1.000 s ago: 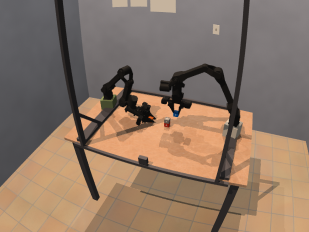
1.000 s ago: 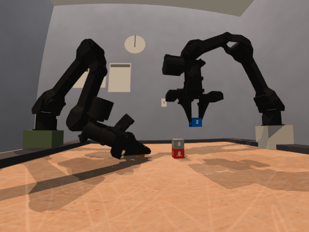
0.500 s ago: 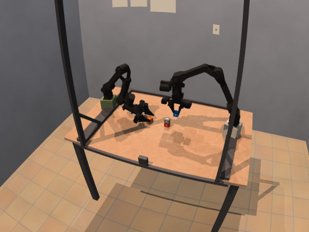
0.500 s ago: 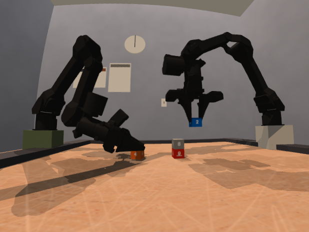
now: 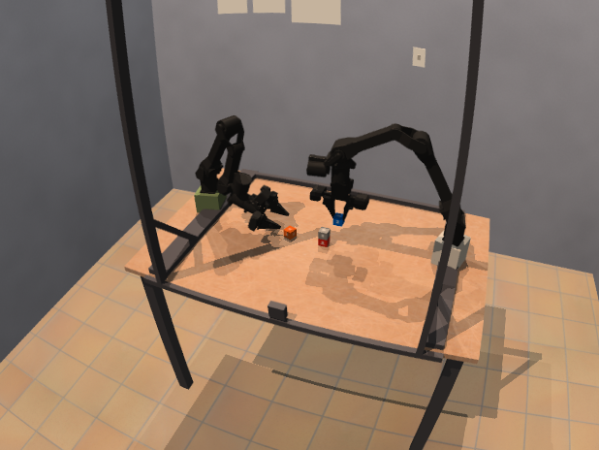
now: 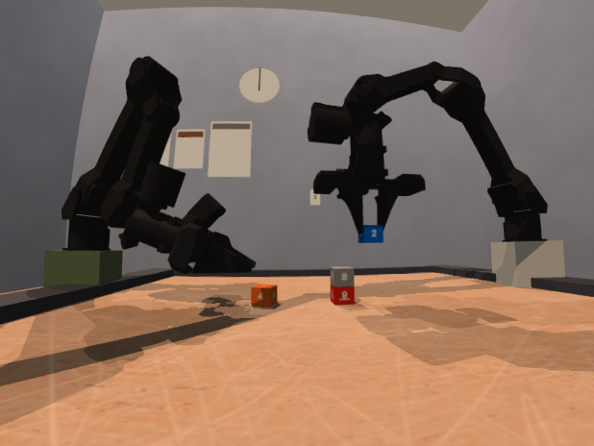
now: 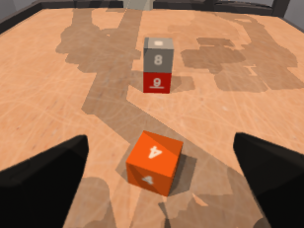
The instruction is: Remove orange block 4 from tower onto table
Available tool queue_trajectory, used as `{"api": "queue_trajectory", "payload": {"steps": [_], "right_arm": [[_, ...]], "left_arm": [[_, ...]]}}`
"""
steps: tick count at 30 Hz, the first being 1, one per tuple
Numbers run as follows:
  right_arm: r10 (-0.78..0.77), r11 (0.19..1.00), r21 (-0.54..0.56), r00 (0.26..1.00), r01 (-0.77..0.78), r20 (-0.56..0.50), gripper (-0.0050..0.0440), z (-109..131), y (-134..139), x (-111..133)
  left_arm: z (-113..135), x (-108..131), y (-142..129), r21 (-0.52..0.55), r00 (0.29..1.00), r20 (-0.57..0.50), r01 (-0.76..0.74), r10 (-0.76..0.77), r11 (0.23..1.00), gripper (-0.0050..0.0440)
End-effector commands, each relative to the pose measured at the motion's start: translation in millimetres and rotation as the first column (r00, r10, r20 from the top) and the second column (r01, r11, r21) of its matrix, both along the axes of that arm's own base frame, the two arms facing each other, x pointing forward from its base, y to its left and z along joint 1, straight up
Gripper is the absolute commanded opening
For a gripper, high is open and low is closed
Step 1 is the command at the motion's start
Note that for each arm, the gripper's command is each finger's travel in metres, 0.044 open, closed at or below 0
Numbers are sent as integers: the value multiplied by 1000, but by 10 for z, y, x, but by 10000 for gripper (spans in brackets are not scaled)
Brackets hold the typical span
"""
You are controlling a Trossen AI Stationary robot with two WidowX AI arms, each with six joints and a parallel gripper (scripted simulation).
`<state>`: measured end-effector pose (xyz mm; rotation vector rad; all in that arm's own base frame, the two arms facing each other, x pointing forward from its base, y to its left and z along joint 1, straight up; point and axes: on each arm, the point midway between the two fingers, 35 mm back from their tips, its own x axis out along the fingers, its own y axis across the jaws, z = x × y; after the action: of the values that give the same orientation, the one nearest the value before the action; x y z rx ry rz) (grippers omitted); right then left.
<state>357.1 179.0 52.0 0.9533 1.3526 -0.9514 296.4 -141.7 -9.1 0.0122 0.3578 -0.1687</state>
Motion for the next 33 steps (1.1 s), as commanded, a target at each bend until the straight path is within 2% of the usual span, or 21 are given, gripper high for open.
{"api": "queue_trajectory", "payload": {"steps": [1, 5, 9, 17, 18, 20, 23, 24, 33], "right_arm": [[1, 1000, 7, 1000, -1, 16, -50, 69, 46, 163], [1, 1000, 8, 1000, -1, 17, -50, 73, 133, 413], [1, 1000, 8, 1000, -1, 18, -50, 67, 169, 522], [2, 1000, 10, 1000, -2, 22, -50, -66, 190, 533], [2, 1000, 0, 1000, -2, 1, -50, -180, 165, 481], [2, 1000, 0, 1000, -2, 1, -50, -246, 164, 480], [2, 1000, 0, 1000, -2, 1, -50, -254, 164, 479], [0, 1000, 12, 1000, 0, 25, -50, -150, 182, 513], [0, 1000, 12, 1000, 0, 25, -50, -150, 180, 505]], "left_arm": [[53, -1, -10, -10, 1000, 13, 0, 0, 1000, 400], [53, -1, -10, -10, 1000, 13, 0, 0, 1000, 400], [53, -1, -10, -10, 1000, 13, 0, 0, 1000, 400], [53, -1, -10, -10, 1000, 13, 0, 0, 1000, 400], [53, -1, -10, -10, 1000, 13, 0, 0, 1000, 400], [53, -1, -10, -10, 1000, 13, 0, 0, 1000, 400], [53, -1, -10, -10, 1000, 13, 0, 0, 1000, 400], [53, -1, -10, -10, 1000, 13, 0, 0, 1000, 400], [53, -1, -10, -10, 1000, 13, 0, 0, 1000, 400]]}}
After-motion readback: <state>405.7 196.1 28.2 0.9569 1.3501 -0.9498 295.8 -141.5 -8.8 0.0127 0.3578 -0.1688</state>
